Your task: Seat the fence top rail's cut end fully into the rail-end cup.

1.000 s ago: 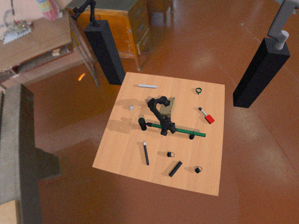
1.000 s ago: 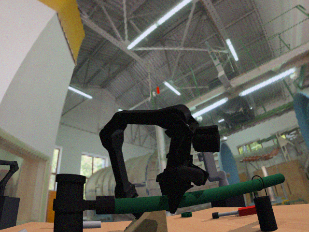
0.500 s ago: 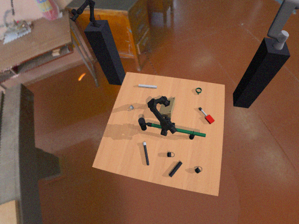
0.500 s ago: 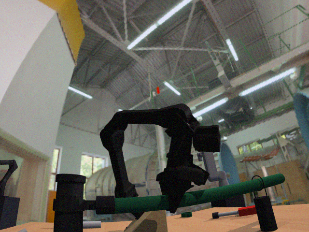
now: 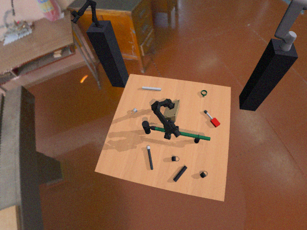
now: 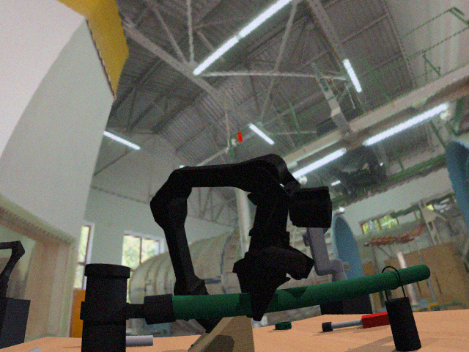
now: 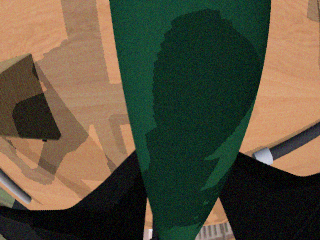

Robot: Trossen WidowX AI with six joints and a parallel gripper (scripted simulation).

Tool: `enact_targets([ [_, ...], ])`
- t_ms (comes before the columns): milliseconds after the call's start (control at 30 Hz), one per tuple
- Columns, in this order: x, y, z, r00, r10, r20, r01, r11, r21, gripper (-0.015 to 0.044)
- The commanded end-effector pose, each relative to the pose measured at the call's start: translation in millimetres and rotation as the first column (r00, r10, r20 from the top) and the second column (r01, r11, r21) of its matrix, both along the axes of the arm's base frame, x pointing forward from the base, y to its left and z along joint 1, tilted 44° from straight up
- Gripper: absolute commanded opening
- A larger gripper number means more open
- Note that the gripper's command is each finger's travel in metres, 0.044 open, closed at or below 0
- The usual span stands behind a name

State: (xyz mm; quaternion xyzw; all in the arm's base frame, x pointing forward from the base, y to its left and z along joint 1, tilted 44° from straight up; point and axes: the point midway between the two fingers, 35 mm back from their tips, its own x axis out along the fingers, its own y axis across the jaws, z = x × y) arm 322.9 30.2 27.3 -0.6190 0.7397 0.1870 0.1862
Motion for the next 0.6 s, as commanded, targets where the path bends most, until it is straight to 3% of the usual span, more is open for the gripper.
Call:
enact_targets([
  [0,2.8,-2.1,8.6,1.000,0.013,0.027,-0.013,1.000,-0.001,0.0000],
  [567,-4.1,-13.0,14.2,1.000,0.013,0.026,-0.013,1.000,-0.001,0.0000],
])
